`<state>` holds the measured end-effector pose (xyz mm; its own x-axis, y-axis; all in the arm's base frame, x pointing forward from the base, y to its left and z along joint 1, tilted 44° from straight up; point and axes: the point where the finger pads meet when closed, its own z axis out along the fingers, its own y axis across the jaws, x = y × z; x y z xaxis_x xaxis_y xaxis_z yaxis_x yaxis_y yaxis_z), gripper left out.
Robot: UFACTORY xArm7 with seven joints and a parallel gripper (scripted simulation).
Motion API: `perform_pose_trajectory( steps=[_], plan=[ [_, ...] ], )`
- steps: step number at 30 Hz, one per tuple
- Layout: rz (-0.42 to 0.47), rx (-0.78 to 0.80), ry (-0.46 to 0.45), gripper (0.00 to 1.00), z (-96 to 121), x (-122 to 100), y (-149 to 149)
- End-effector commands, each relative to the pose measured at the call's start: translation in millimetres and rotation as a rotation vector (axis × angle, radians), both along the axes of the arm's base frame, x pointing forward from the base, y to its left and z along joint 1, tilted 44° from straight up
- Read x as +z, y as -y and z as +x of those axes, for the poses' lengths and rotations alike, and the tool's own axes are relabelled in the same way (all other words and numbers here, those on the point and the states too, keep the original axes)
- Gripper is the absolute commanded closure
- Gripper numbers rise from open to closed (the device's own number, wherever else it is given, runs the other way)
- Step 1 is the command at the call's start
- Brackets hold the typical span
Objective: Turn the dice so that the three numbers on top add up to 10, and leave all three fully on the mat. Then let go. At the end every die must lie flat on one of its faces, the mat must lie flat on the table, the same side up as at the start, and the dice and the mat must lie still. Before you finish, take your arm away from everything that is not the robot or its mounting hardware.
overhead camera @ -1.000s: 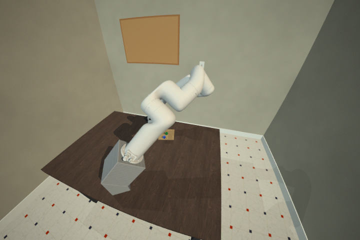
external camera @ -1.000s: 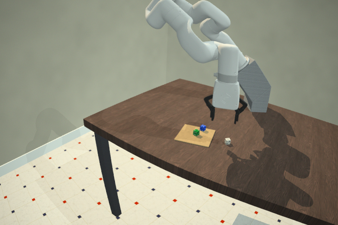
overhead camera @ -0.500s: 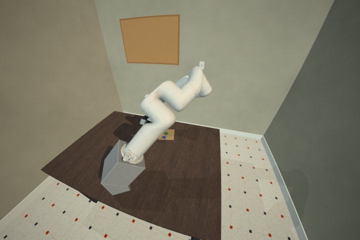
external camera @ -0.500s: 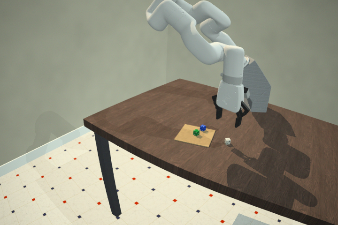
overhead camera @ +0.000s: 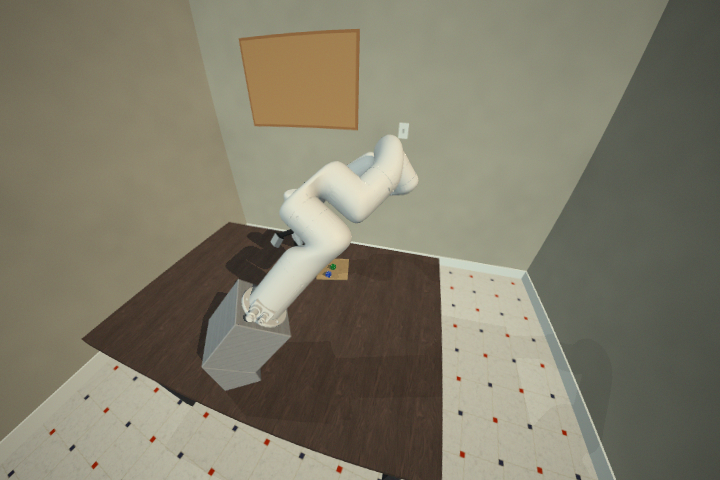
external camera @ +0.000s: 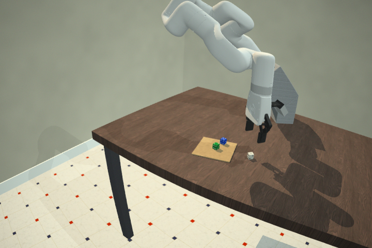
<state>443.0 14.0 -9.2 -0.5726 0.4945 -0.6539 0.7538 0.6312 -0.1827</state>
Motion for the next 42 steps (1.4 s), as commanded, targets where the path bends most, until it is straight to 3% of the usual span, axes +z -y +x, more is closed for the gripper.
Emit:
perform_pose_trajectory(
  steps=[1,13,14,42],
  plan=[
    [0.013,-0.035,0.043,0.0,0.8,-0.3,-2.5],
    [0.032,-0.083,0.084,0.0,0.7,-1.8,-3.7],
    [0.032,-0.083,0.084,0.64,0.7,-1.8,-3.7],
    [0.032,-0.083,0.084,0.64,0.7,-1.8,-3.7]
  ],
)
